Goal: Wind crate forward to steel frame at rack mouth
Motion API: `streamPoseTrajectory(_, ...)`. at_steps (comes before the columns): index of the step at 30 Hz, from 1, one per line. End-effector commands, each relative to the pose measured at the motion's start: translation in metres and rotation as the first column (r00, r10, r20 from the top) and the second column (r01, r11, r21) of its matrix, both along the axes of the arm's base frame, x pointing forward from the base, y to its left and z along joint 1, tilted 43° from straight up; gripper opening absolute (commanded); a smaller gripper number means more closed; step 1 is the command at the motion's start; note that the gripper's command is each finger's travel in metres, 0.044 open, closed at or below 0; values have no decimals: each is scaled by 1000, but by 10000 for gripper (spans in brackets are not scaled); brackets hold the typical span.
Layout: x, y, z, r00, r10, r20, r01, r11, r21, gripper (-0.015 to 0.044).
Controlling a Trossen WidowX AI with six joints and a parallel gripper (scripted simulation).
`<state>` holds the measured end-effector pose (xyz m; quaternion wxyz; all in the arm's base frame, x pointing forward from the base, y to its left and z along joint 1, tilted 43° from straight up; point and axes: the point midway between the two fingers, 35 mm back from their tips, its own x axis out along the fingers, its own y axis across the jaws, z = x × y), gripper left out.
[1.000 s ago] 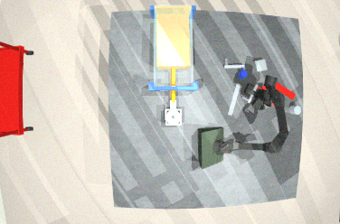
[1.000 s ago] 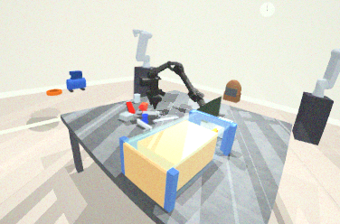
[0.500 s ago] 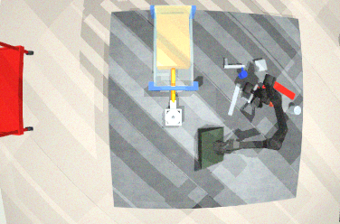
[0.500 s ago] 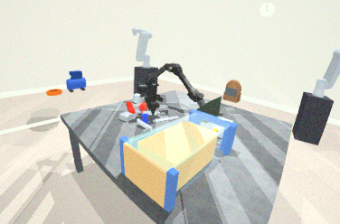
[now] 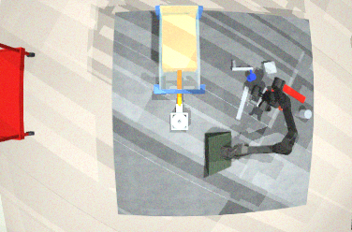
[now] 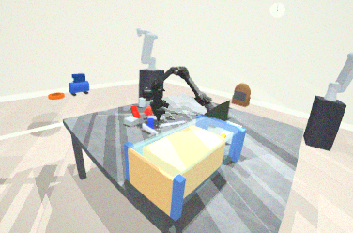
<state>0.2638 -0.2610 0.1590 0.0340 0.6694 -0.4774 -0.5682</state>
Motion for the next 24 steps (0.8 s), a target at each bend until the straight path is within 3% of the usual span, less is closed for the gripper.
streamPoseTrajectory(1, 0, 1, 1, 1000, 0, 1, 0, 1000, -1, 309)
streamPoseTrajectory(12, 0, 1, 1, 1000, 0, 1, 0, 1000, -1, 20)
streamPoseTrajectory(24, 0, 1, 1, 1000, 0, 1, 0, 1000, -1, 0)
